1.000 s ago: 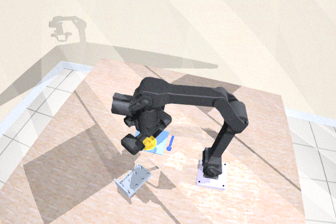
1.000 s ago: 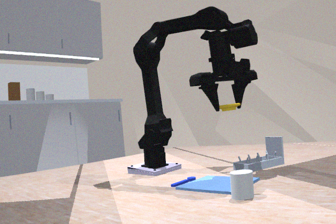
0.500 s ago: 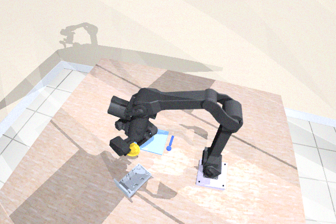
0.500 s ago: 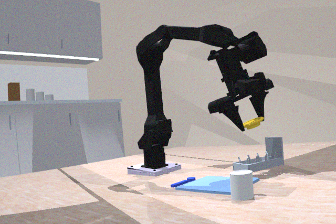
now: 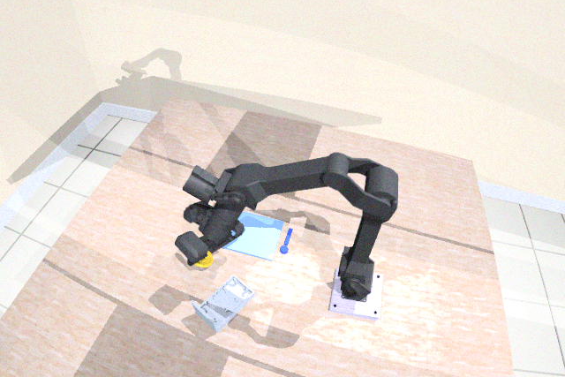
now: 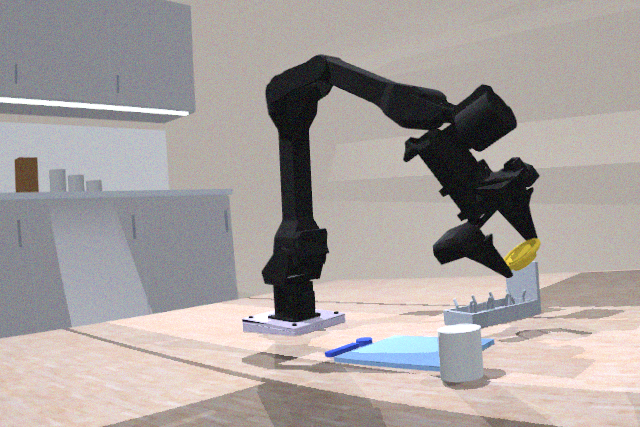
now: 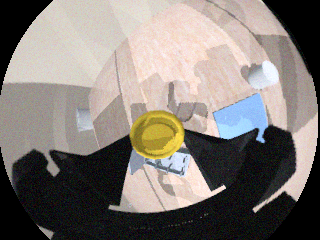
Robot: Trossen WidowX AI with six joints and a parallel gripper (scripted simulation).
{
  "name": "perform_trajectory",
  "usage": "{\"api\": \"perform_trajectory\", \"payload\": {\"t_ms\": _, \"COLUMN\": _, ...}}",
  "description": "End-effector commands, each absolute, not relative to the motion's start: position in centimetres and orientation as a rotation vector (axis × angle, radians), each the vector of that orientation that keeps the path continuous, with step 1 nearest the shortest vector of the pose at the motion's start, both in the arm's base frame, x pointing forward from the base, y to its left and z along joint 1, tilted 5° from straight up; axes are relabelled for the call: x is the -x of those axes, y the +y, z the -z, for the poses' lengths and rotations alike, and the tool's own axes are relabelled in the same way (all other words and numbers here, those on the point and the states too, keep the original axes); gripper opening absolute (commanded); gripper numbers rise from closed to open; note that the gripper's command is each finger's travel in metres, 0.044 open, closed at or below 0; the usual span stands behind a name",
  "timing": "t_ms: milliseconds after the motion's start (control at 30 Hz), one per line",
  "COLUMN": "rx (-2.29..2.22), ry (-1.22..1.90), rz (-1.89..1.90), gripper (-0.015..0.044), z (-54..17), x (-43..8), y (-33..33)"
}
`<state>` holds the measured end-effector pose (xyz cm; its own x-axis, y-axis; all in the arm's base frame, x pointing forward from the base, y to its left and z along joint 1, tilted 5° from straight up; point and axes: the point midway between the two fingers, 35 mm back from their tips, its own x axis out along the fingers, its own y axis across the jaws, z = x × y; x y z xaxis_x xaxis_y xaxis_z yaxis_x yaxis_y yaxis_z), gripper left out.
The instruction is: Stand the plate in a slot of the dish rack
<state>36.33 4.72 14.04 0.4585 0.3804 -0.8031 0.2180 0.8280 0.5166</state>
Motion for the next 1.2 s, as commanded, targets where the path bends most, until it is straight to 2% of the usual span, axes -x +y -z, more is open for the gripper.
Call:
{"api": "perform_trajectory", "payload": {"t_ms": 0, "rx": -0.621, "ry": 1.055, "rz": -0.176, "gripper": 0.0, "z": -13.5, "x": -37.3, "y": 4.8}}
{"api": "perform_trajectory", "payload": {"t_ms": 567, "rx": -0.575, "ry": 0.791, "rz": -0.455, "gripper": 0.0, "z": -11.5, "x": -39.5, "y": 4.5}}
{"api": "perform_trajectory", "payload": {"t_ms": 1167, "rx": -0.417, "ry": 0.499, "rz": -0.678, "gripper": 0.0, "z": -10.3, "x": -38.1, "y": 3.6}}
